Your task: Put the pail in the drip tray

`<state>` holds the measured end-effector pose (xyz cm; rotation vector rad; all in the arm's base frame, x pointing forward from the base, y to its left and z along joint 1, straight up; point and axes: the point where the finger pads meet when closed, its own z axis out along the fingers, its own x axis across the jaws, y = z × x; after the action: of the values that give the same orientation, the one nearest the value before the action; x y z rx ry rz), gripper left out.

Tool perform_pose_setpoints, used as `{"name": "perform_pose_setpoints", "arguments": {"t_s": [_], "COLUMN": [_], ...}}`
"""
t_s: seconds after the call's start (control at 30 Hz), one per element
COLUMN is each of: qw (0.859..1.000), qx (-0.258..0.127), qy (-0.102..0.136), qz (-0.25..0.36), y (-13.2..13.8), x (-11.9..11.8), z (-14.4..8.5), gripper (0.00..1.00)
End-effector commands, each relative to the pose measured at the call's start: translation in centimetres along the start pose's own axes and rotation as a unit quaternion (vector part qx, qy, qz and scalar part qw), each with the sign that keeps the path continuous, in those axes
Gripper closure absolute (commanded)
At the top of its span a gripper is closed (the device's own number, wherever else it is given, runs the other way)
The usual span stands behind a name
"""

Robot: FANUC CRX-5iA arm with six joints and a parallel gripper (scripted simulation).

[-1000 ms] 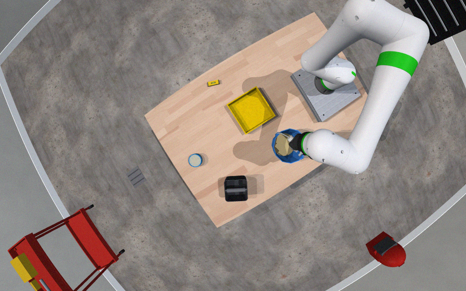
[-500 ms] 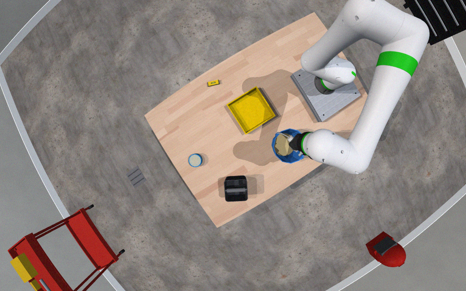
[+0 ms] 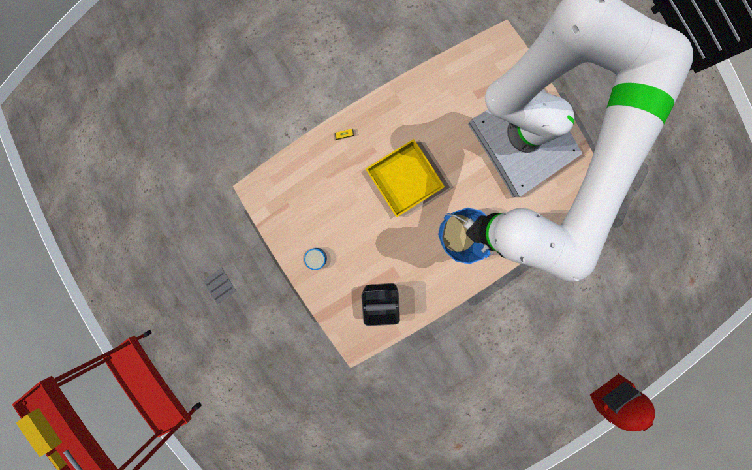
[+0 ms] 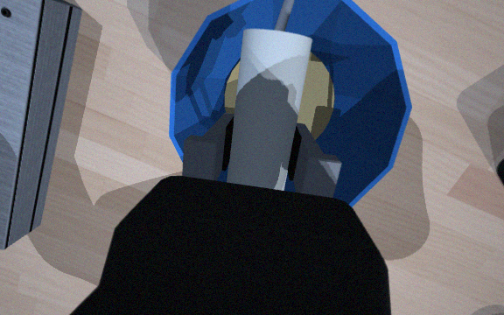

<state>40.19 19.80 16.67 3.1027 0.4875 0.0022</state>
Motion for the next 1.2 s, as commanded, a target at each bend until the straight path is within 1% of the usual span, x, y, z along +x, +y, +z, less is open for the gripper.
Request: {"name": "perform_pose_setpoints", "arguments": {"t_s": [0.0, 0.77, 1.17], "qw": [1.0, 1.0, 1.0], "qx": [0.0, 0.0, 0.0], "qy": [0.001, 0.001, 0.001], "qz": [0.0, 0.0, 0.0], "y": [0.01, 0.01, 0.01], "x": [0.05, 0.05, 0.05], "z": [-0.09, -0.12, -0.5], "gripper": [1.0, 1.0, 1.0]}}
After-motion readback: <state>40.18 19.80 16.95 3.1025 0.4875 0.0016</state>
